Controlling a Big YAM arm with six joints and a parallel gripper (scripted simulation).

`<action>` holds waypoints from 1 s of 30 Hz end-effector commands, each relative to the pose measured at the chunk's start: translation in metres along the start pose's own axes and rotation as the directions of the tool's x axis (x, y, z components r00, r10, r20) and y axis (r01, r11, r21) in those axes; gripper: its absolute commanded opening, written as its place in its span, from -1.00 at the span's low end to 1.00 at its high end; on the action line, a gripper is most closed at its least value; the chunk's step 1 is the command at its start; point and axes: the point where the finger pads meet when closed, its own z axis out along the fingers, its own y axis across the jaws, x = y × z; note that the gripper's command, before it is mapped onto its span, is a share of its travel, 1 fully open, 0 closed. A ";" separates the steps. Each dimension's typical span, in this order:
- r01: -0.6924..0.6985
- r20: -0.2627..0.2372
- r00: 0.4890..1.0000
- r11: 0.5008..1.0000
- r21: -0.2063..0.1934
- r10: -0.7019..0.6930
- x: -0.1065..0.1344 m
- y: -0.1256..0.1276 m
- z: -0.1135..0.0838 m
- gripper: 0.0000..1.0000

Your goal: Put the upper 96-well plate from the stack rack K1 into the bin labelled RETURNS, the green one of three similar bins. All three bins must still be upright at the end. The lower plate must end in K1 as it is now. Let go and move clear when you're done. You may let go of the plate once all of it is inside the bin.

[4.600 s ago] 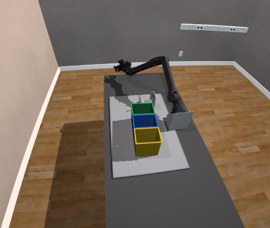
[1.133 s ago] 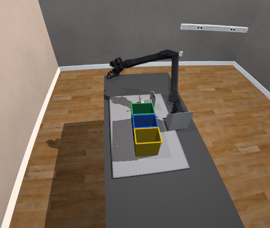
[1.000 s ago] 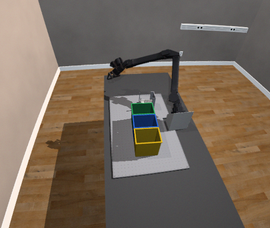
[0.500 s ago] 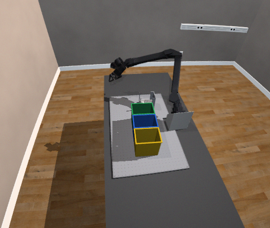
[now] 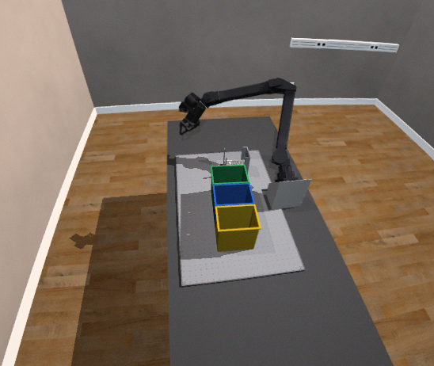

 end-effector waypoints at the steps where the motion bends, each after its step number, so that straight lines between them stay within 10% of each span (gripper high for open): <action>1: -0.013 0.032 0.999 1.000 -0.021 0.014 0.001 0.015 -0.024 1.00; 12: 0.031 -0.066 0.997 0.999 -0.027 -0.032 0.016 0.025 -0.051 1.00; 30: 0.135 -0.227 0.964 0.990 -0.032 -0.139 0.106 0.051 -0.079 1.00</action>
